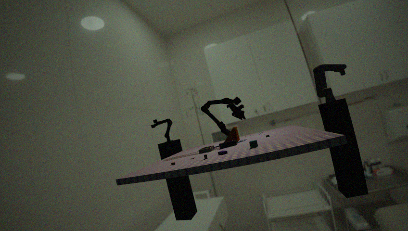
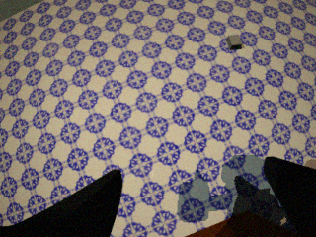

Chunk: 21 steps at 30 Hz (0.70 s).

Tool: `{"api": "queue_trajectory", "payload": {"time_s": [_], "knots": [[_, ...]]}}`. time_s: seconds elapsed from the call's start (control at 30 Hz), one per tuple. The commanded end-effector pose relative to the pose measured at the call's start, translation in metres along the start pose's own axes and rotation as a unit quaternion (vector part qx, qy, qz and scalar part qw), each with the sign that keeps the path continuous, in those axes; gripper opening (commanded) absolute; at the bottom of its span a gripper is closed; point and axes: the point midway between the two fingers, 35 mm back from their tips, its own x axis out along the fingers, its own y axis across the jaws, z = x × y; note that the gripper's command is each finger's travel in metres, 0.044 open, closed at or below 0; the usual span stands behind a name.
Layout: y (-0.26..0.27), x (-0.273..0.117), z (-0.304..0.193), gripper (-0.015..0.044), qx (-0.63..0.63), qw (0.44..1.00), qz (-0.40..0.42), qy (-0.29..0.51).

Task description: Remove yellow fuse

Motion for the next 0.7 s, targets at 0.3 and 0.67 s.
{"api": "queue_trajectory", "payload": {"time_s": [0.3,0.67], "knots": [[-0.109,0.021,0.018,0.0138,0.186,0.981,-0.033,0.042],[-0.25,0.063,-0.041,0.0074,0.372,0.909,-0.086,0.164]]}}
